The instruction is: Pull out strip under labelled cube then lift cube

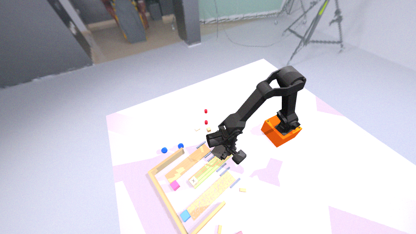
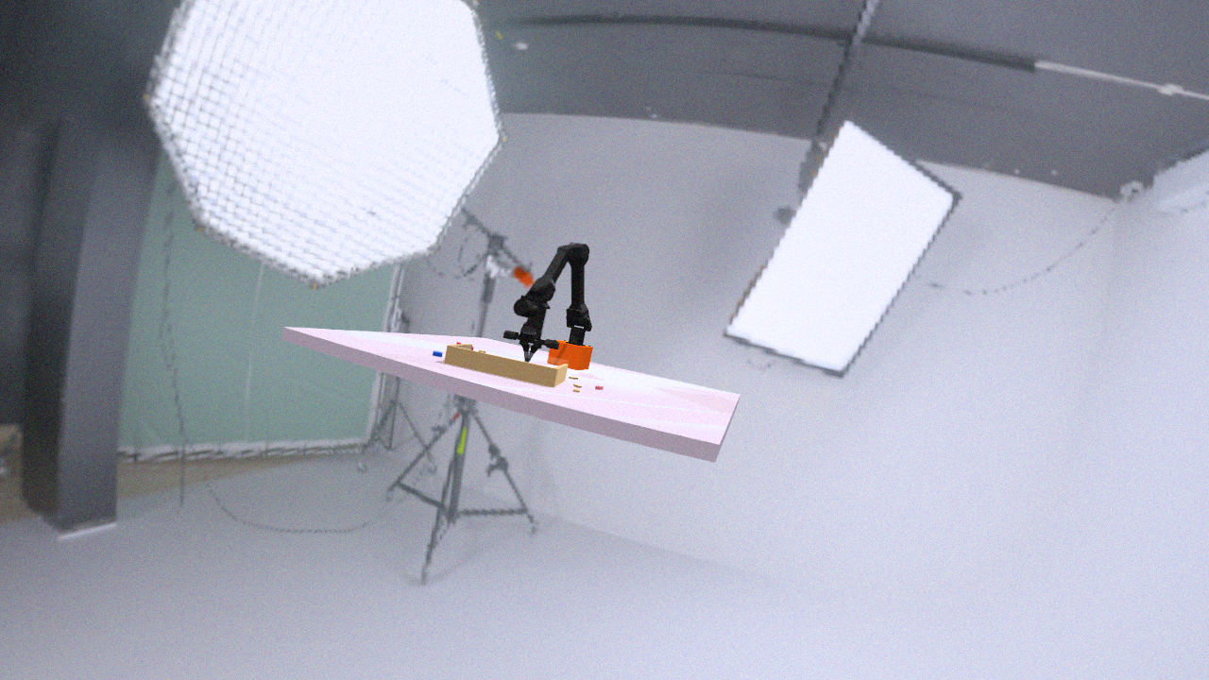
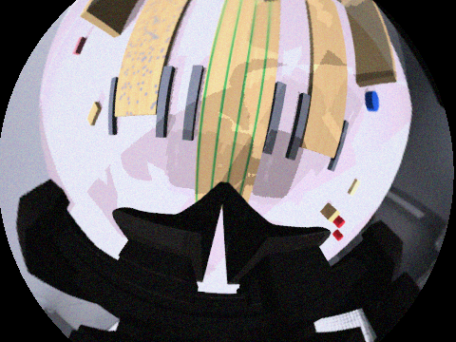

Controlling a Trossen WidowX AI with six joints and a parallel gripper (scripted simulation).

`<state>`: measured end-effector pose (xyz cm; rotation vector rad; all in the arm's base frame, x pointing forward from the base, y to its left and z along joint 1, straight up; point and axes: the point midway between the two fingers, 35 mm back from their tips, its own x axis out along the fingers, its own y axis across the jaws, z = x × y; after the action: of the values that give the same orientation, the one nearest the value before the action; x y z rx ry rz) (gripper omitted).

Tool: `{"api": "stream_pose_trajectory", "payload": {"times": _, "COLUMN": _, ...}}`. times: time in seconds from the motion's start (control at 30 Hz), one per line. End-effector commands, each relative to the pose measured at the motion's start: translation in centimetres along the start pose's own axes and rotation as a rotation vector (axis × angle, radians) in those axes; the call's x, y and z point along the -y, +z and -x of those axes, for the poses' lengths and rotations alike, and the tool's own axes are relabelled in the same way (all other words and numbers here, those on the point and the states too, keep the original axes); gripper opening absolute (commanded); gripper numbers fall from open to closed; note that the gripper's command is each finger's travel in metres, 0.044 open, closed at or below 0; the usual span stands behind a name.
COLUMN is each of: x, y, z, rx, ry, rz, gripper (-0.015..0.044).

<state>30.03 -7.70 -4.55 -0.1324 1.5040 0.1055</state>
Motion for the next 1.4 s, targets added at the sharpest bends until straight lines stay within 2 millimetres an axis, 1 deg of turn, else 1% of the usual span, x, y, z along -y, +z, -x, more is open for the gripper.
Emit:
{"api": "stream_pose_trajectory", "payload": {"times": 0.0, "x": -0.3, "y": -1.7, "z": -0.5, "rx": -0.036, "ry": 0.009, "rz": 0.000, "gripper": 0.0000}}
{"api": "stream_pose_trajectory", "payload": {"times": 1.37, "x": -0.4, "y": -6.3, "z": -0.4, "rx": -0.040, "ry": 0.009, "rz": 0.001, "gripper": 0.0000}}
